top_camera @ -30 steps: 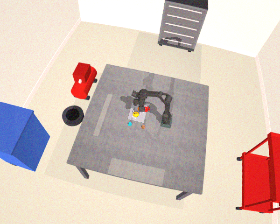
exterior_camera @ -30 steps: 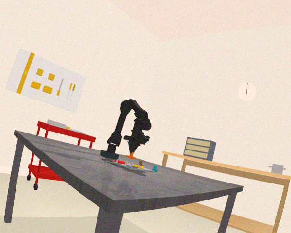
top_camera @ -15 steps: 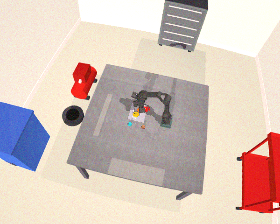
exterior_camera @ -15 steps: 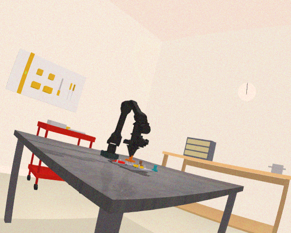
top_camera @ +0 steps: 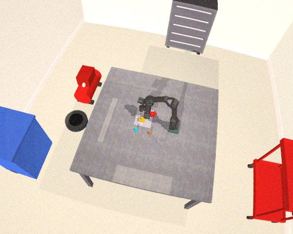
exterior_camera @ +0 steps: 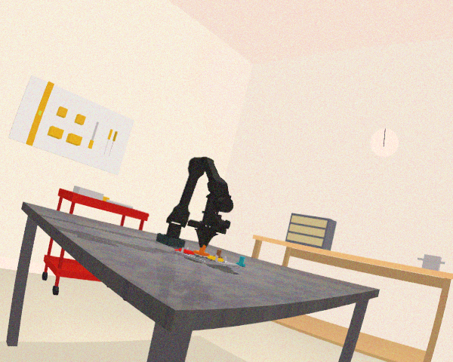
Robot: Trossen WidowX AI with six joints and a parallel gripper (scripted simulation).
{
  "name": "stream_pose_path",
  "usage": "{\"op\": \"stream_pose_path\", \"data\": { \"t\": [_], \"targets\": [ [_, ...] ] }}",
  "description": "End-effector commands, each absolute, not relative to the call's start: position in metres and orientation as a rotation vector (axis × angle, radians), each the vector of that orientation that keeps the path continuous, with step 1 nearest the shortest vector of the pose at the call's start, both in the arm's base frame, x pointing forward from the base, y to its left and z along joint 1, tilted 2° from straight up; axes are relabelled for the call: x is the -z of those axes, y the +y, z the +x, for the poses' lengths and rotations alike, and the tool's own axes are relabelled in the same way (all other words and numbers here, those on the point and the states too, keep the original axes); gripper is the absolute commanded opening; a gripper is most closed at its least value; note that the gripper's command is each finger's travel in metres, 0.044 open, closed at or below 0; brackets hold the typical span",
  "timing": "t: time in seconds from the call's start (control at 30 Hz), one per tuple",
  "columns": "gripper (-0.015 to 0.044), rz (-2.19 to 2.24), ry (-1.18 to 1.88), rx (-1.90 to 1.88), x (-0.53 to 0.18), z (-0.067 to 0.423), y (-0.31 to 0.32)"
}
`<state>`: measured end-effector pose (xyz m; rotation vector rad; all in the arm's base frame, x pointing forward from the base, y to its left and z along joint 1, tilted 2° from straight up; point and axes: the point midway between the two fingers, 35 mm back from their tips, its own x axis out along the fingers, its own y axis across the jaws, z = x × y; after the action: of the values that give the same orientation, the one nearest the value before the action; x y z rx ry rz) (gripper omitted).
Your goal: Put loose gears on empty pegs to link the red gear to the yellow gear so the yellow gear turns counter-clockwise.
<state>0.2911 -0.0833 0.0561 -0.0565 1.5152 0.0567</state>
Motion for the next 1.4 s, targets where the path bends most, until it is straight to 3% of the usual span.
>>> {"op": "stream_pose_path", "data": {
  "t": [0.0,0.77,0.97,1.37],
  "targets": [
    [0.0,-0.029,1.515,-0.031,-0.055,0.291,-0.084],
    [0.0,-0.276,1.498,-0.265,-0.048,0.292,-0.084],
    [0.014,-0.22,1.505,-0.211,-0.051,0.292,-0.084],
    [0.014,-0.152,1.51,-0.147,-0.098,0.289,-0.083]
  ]
}}
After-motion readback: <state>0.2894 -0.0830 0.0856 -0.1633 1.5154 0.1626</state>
